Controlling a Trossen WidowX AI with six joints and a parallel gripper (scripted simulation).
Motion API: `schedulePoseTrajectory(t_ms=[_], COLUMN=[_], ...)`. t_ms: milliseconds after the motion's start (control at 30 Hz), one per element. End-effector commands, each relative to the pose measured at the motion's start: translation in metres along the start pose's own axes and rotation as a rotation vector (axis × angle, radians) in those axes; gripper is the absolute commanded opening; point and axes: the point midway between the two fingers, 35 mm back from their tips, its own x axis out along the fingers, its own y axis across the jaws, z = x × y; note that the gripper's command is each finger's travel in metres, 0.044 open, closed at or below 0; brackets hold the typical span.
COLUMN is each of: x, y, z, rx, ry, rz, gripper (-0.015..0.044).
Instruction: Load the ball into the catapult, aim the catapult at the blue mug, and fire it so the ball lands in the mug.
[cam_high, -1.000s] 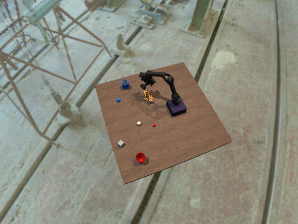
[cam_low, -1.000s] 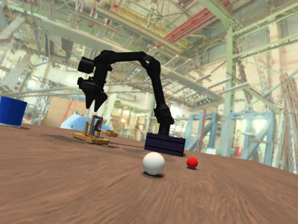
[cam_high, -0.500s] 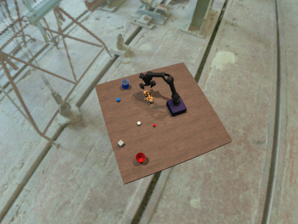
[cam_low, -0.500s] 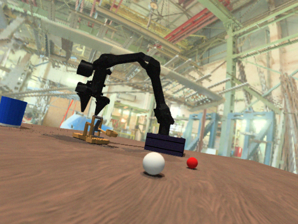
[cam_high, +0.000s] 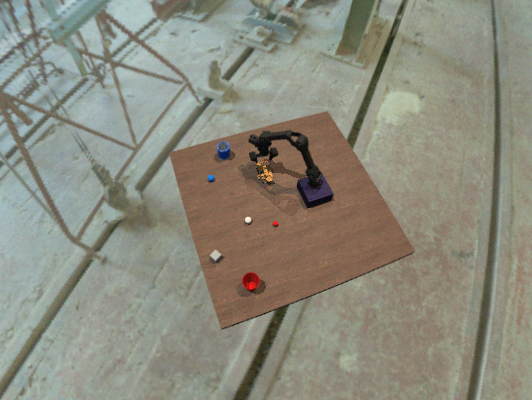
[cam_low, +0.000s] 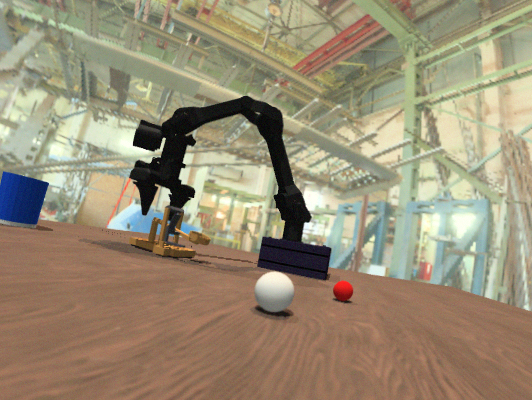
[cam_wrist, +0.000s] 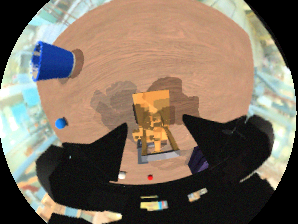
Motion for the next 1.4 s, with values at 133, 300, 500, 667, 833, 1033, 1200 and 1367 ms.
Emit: schedulePoseTrajectory(t_ms=[133, 300, 500, 667, 833, 1033, 1200, 1367], x=[0.016, 0.024, 0.034, 0.042, 0.044, 0.041, 0.041, 0.041], y=[-0.001, -0.001, -0.002, -0.002, -0.002, -0.001, -0.001, -0.001], z=[-0.002, -0.002, -0.002, -0.003, -0.003, -0.002, -0.002, -0.002], rx=[0.004, 0.004, 0.004, 0.004, 0.004, 0.001, 0.001, 0.001], ry=[0.01, 0.01, 0.01, 0.01, 0.01, 0.004, 0.004, 0.004], rz=[-0.006, -0.006, -0.006, -0.006, -0.006, -0.004, -0.004, -0.004], gripper=[0.044, 0.044, 0.044, 0.044, 0.044, 0.0282, 0.0151, 0.0118])
